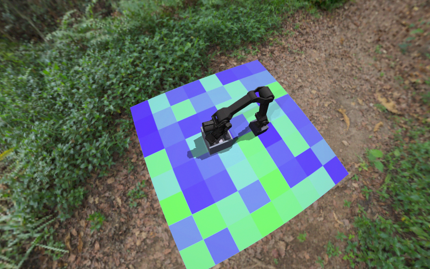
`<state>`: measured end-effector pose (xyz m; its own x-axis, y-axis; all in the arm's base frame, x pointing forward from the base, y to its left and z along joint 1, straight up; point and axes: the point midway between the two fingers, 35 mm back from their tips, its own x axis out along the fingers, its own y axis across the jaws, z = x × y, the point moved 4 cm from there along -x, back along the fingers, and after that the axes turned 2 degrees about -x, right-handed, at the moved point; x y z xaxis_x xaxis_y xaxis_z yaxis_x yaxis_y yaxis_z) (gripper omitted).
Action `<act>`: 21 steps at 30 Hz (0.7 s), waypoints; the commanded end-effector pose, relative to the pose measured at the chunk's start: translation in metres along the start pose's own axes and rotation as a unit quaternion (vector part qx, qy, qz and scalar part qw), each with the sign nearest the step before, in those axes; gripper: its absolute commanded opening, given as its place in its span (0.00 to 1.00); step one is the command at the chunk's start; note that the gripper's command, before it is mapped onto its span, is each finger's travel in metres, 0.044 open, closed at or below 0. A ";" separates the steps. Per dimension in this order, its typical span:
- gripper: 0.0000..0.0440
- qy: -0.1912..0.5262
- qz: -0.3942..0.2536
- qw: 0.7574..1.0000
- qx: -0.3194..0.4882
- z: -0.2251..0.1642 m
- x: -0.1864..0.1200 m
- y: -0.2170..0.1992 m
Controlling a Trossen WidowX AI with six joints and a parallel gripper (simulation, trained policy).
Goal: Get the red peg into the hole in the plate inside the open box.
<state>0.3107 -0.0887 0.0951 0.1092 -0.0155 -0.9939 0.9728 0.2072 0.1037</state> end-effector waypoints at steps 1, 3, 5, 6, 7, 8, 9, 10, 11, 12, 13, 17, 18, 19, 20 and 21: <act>0.19 0.001 -0.007 1.000 -0.009 0.002 0.004 0.002; 0.26 0.006 -0.011 1.000 -0.012 0.002 0.005 0.002; 0.25 0.017 -0.013 1.000 -0.013 0.000 0.004 0.002; 0.24 0.019 -0.012 1.000 -0.012 0.001 0.003 0.002; 0.26 0.024 -0.011 1.000 -0.011 0.002 0.002 0.003; 0.28 0.028 -0.009 1.000 -0.010 0.003 0.001 0.003; 0.31 0.032 -0.008 0.999 -0.009 0.004 -0.001 0.004; 0.33 0.037 -0.006 0.999 -0.007 0.005 -0.003 0.004; 0.34 0.042 -0.003 0.999 -0.005 0.006 -0.005 0.005; 0.35 0.047 -0.001 0.999 -0.003 0.007 -0.008 0.005; 0.37 0.052 0.002 0.999 -0.001 0.008 -0.010 0.006; 0.41 0.071 0.014 0.997 0.005 0.012 -0.020 0.008; 0.42 0.075 0.017 0.997 0.007 0.012 -0.022 0.009; 0.43 0.079 0.021 0.997 0.008 0.013 -0.025 0.009; 0.44 0.083 0.024 0.996 0.009 0.014 -0.027 0.010; 0.44 0.086 0.028 0.996 0.010 0.015 -0.030 0.010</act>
<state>0.3197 -0.0990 0.1198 0.1146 0.1400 -0.9835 0.9719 0.1891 0.1401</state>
